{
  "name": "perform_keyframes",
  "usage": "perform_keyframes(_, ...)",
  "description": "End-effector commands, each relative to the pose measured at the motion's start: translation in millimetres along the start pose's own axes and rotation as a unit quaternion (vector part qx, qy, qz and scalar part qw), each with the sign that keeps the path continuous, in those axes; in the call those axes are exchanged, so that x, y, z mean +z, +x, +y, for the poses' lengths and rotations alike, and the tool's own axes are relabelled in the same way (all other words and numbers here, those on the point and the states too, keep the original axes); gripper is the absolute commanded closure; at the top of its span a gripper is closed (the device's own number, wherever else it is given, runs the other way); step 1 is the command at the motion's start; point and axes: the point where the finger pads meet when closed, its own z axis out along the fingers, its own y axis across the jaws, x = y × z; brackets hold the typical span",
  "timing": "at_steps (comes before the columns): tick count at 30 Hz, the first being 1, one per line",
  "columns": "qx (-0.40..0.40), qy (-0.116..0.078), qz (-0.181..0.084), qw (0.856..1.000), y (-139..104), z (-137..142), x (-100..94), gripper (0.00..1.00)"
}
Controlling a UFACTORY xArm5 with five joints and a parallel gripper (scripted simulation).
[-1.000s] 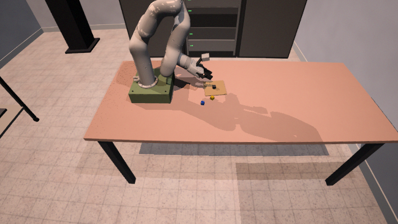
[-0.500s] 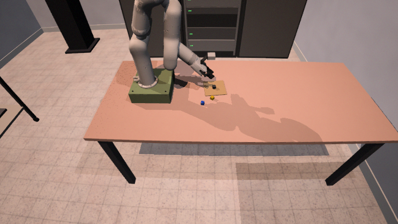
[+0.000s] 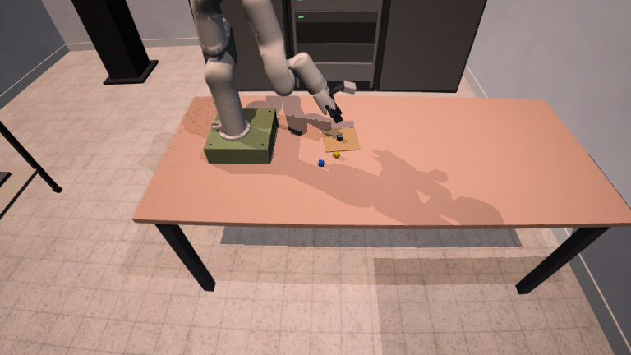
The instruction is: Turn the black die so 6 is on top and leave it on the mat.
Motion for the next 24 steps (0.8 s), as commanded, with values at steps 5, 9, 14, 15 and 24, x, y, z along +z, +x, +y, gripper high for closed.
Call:
perform_keyframes(5,-0.001,0.000,-0.116,0.993,13.5,-0.7,3.7,0.64)
perform_keyframes(9,-0.003,0.001,-0.152,0.988,18.6,-1.7,3.8,0.64)
perform_keyframes(14,-0.005,0.002,-0.209,0.978,26.0,-3.4,3.2,0.64)
perform_keyframes(15,-0.005,0.002,-0.220,0.976,27.2,-3.8,3.7,0.64)
perform_keyframes(24,-0.005,0.001,-0.254,0.967,30.8,-4.8,4.2,0.64)
